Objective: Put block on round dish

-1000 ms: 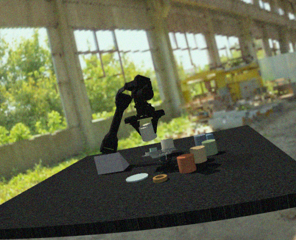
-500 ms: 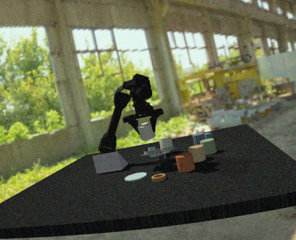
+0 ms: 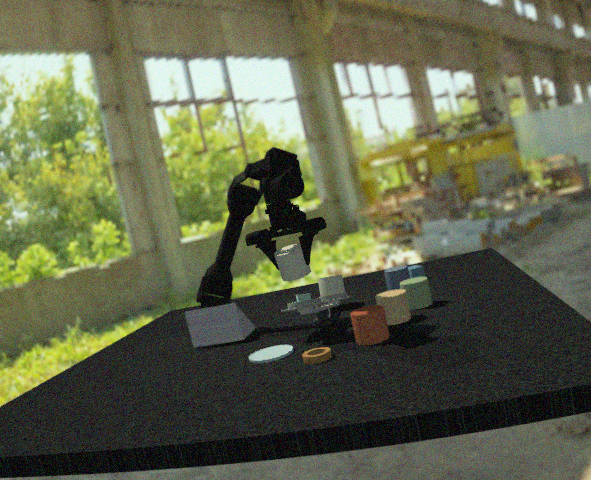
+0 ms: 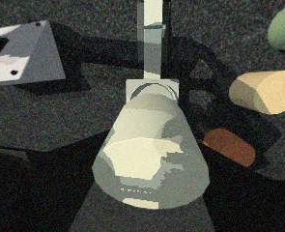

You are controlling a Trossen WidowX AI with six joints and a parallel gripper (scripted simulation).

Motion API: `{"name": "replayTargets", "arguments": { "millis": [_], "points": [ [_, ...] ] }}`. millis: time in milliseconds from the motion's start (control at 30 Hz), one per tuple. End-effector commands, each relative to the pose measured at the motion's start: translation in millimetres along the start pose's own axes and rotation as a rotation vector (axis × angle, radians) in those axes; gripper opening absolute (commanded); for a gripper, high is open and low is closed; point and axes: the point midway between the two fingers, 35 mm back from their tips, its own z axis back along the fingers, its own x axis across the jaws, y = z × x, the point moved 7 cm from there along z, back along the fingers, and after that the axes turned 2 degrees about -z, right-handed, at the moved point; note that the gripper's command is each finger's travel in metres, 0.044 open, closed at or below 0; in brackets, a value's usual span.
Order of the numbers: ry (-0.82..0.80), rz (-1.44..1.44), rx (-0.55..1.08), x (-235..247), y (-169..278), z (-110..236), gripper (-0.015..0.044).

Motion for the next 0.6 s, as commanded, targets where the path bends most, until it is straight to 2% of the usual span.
{"name": "replayTargets", "arguments": {
  "millis": [0, 567],
  "points": [
    [0.002, 0.0, 0.001, -0.1, 0.1, 0.2, 0.0],
    [0.002, 0.001, 0.003, 1.8, 5.3, -0.9, 0.0]
  ]
}}
